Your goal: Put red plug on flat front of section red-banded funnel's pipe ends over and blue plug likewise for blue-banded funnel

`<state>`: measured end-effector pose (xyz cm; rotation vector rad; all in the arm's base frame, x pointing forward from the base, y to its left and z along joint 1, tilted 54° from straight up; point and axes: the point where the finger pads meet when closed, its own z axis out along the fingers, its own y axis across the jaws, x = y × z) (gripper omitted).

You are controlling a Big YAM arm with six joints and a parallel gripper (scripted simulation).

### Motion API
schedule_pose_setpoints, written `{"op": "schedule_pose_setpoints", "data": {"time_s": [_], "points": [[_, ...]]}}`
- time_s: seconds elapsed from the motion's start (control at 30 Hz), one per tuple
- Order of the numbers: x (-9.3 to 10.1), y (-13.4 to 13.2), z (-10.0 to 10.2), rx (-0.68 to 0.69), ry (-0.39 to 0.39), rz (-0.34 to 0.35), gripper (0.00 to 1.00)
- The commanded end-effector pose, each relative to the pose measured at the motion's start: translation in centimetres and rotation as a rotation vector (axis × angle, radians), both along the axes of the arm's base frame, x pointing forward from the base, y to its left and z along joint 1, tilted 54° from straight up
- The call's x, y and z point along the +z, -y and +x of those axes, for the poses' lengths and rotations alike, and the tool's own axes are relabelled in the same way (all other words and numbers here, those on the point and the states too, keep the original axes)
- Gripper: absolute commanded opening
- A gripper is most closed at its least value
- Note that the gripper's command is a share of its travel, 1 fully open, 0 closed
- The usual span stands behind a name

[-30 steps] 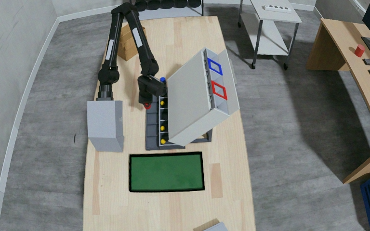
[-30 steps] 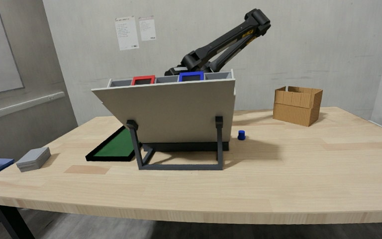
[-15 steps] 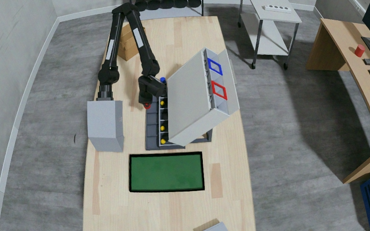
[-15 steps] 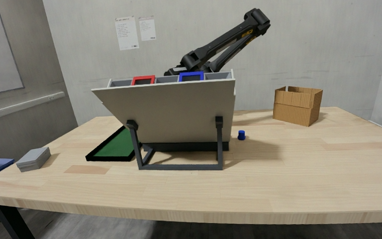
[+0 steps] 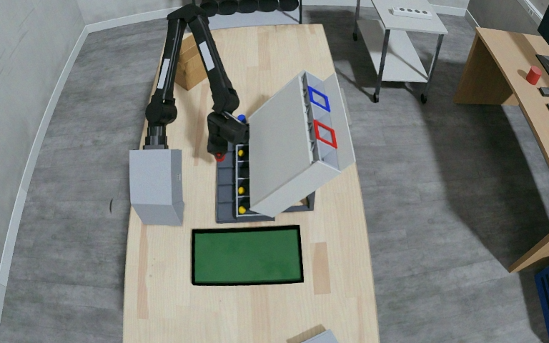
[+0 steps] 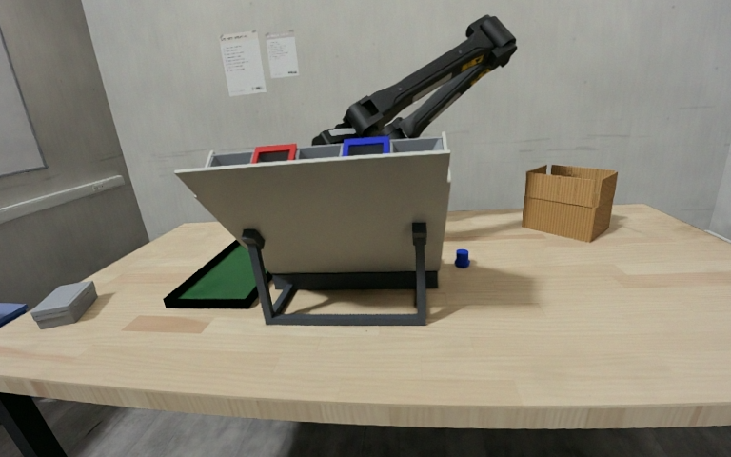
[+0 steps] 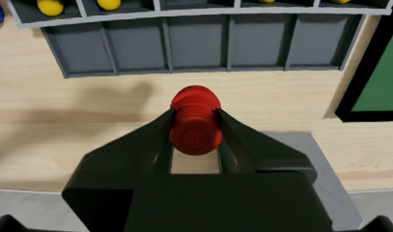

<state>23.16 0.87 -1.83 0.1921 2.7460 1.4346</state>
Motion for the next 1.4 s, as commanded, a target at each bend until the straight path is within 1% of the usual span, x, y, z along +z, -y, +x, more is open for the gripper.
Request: {"op": "schedule_pose_setpoints", "data": {"time_s": [0.0, 0.47, 1.1, 1.37], "points": [[-0.2, 0.9, 1.6, -0.012, 0.033, -0.017, 0.0], [-5.9, -7.1, 2.3, -0.026, 0.085, -0.04, 0.0], [-5.8, -7.3, 2.2, -0.027, 0.083, -0.036, 0.0], [-6.3, -8.1, 2.3, -0.027, 0.082, -0.035, 0.0]]}}
